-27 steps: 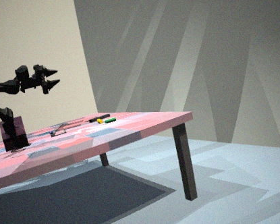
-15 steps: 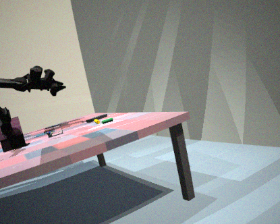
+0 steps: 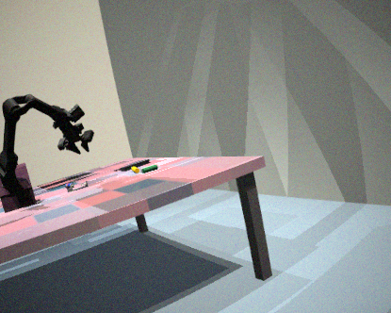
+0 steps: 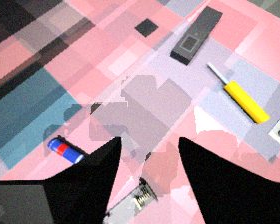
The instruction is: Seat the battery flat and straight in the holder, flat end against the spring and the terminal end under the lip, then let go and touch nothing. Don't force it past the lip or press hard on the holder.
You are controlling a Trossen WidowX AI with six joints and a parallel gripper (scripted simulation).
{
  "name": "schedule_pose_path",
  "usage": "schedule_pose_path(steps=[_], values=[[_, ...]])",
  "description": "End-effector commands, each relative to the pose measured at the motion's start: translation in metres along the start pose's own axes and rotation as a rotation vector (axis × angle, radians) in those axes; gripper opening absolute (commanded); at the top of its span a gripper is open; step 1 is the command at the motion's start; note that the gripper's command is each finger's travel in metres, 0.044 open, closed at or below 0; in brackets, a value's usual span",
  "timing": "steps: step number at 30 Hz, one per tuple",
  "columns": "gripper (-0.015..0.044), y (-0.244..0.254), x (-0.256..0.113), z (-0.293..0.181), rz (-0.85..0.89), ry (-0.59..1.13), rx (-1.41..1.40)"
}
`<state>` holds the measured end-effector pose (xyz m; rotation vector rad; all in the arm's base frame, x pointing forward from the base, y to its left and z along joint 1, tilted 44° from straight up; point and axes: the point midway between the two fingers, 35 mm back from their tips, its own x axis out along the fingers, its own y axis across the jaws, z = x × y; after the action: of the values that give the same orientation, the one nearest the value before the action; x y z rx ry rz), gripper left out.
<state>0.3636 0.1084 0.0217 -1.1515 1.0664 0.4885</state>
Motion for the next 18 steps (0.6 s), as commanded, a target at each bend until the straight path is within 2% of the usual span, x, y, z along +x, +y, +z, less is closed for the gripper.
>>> schedule_pose_path(steps=[1,10,18], values=[[0.0225,0.042,0.03,-0.005,0.096,0.168,-0.272],[0.0225,0.13,0.075,-0.036,0.333,0.528,-0.968],[0.0225,0.136,0.078,-0.039,0.351,0.553,-1.02]])
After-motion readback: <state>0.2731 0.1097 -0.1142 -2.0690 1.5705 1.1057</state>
